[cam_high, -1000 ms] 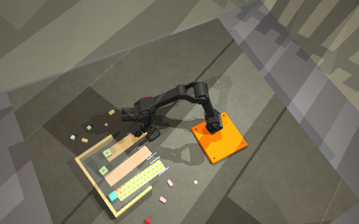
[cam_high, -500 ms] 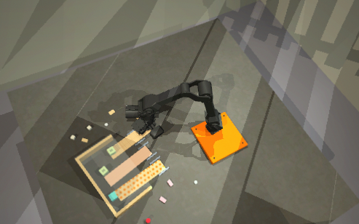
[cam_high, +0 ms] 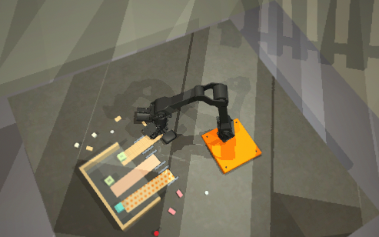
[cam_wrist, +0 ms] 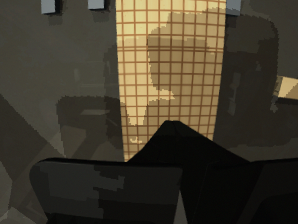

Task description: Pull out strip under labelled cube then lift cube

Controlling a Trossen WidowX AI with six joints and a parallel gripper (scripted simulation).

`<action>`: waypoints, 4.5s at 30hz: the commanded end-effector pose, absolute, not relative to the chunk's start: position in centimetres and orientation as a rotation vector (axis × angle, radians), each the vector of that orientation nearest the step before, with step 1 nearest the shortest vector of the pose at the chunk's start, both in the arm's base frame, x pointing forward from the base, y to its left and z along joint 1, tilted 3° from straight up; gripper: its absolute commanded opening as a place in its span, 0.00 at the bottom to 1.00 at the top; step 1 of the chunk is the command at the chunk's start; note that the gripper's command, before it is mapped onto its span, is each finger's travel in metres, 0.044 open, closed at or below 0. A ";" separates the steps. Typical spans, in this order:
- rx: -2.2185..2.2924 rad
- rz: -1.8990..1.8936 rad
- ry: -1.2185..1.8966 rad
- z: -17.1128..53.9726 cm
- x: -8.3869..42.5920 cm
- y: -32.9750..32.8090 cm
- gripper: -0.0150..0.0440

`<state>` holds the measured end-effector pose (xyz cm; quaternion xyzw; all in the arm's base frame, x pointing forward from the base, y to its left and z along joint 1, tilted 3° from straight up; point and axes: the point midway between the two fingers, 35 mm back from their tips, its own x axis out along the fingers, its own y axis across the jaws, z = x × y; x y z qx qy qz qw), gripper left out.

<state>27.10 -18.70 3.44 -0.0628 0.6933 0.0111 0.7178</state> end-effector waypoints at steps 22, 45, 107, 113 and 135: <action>-0.127 0.031 1.565 2.7 22.6 -19.0 0.25; -0.128 0.031 1.567 2.7 19.5 -19.3 0.25; -0.081 -0.013 1.552 9.8 36.5 -17.7 1.00; -0.080 -0.013 1.551 10.0 38.6 -17.4 1.00; -0.080 -0.013 1.548 8.0 41.4 -17.2 0.68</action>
